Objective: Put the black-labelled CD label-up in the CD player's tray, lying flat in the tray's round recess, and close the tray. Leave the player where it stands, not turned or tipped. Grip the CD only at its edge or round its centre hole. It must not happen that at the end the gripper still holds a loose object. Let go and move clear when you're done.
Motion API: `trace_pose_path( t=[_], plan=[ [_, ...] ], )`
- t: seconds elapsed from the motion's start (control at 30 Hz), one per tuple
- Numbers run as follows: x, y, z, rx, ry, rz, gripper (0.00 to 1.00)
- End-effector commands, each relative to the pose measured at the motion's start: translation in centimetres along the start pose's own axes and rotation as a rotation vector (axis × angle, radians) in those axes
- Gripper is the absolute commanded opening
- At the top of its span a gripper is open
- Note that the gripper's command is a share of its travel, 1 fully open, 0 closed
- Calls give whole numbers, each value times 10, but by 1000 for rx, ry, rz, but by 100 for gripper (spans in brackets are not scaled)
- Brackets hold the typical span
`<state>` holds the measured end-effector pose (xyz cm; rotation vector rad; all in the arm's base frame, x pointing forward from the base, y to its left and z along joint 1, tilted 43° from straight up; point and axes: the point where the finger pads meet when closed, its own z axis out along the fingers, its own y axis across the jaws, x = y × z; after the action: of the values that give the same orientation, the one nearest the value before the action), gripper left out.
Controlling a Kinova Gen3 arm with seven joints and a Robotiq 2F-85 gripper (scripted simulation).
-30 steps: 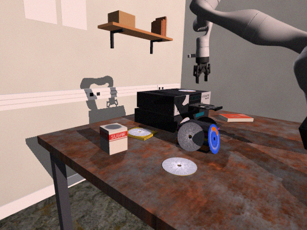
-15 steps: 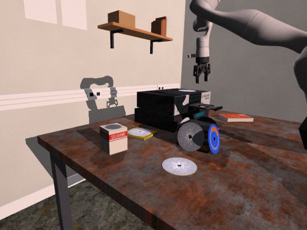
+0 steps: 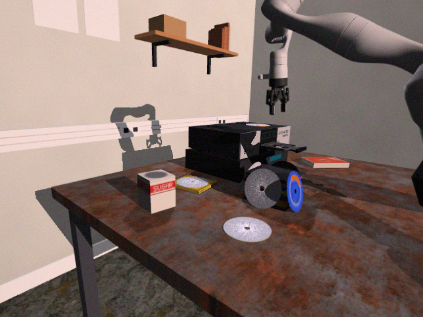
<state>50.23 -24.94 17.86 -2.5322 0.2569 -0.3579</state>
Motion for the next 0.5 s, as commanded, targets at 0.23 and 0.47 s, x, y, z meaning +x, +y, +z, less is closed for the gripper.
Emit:
trace_pose_path(
  t=[0.23, 0.47],
  plan=[
    [4, -16, -8, 4, -2, -77, 100],
    [9, -41, -20, 9, -12, -207, 100]
  ],
)
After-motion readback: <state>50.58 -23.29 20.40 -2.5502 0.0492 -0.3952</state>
